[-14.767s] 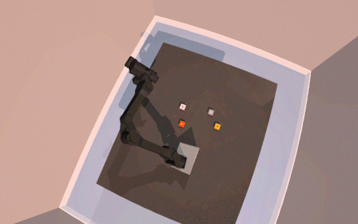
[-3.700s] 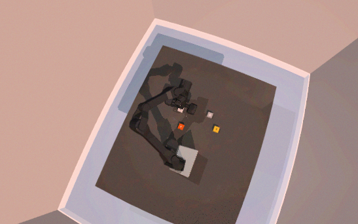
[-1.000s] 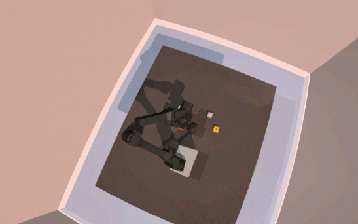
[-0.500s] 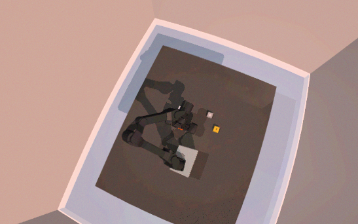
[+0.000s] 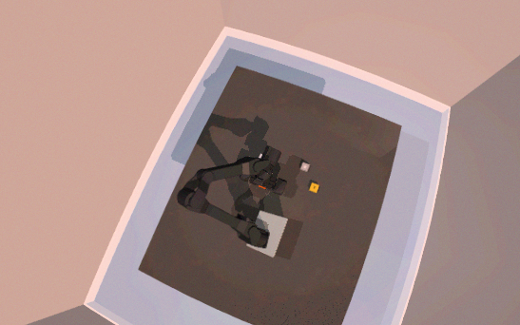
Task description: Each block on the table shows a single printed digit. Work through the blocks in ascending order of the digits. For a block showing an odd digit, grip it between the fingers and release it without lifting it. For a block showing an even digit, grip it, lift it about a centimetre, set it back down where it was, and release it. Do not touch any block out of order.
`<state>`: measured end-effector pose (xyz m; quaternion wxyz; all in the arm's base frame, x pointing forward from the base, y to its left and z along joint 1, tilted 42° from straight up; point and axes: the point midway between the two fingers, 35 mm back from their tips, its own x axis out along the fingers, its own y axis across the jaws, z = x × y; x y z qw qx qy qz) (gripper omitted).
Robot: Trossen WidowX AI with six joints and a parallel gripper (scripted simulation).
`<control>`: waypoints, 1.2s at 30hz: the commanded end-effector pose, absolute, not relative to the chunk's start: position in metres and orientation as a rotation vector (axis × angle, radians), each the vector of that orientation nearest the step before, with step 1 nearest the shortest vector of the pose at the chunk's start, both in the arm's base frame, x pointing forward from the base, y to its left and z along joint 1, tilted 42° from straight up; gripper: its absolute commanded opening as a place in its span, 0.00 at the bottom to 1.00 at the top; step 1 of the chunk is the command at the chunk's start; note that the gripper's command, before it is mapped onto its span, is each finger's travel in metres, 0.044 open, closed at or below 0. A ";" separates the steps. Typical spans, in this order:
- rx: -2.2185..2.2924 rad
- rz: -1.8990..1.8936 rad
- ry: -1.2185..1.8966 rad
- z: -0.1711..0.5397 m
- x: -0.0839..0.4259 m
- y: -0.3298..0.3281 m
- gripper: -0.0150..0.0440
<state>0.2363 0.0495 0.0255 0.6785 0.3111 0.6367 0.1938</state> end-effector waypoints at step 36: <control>0.698 0.437 1.427 0.025 0.237 0.050 0.46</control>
